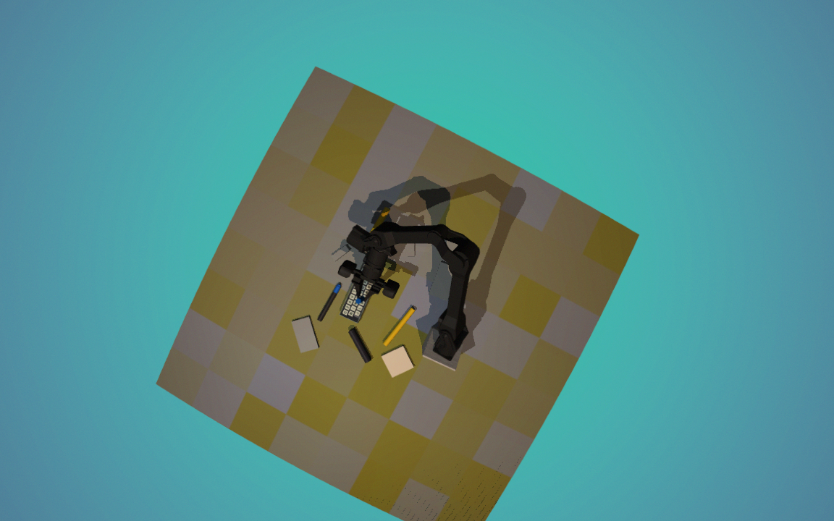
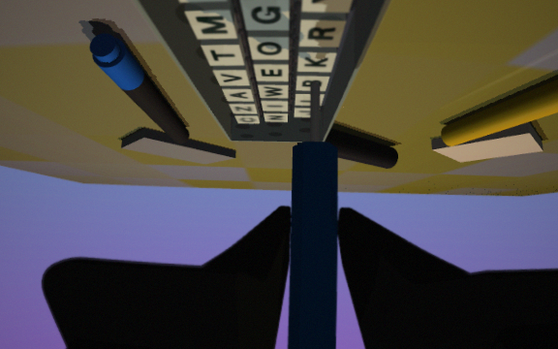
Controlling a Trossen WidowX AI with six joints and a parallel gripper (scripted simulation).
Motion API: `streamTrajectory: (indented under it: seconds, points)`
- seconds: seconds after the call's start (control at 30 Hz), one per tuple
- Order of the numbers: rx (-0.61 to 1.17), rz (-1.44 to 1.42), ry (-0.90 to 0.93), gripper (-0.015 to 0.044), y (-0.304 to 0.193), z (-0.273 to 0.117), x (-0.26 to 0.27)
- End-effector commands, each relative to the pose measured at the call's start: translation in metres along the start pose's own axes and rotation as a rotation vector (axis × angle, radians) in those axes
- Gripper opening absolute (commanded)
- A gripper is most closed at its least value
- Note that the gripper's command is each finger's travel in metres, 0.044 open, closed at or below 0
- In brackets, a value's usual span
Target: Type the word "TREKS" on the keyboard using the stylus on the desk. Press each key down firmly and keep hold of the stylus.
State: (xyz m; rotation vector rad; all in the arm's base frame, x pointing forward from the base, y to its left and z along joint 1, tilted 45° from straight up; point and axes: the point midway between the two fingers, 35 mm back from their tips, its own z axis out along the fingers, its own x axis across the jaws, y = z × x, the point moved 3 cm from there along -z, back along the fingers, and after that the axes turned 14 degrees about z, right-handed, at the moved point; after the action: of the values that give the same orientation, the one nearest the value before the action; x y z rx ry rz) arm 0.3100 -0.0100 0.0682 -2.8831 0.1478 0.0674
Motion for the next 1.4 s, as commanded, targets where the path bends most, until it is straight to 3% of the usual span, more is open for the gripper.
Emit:
streamTrajectory:
  seconds: [0.0,1.37]
  points:
    - [-0.004,-0.001,0.002,0.0081,0.003,0.001,0.001]
    - [-0.004,-0.001,0.002,0.0081,0.010,0.005,0.003]
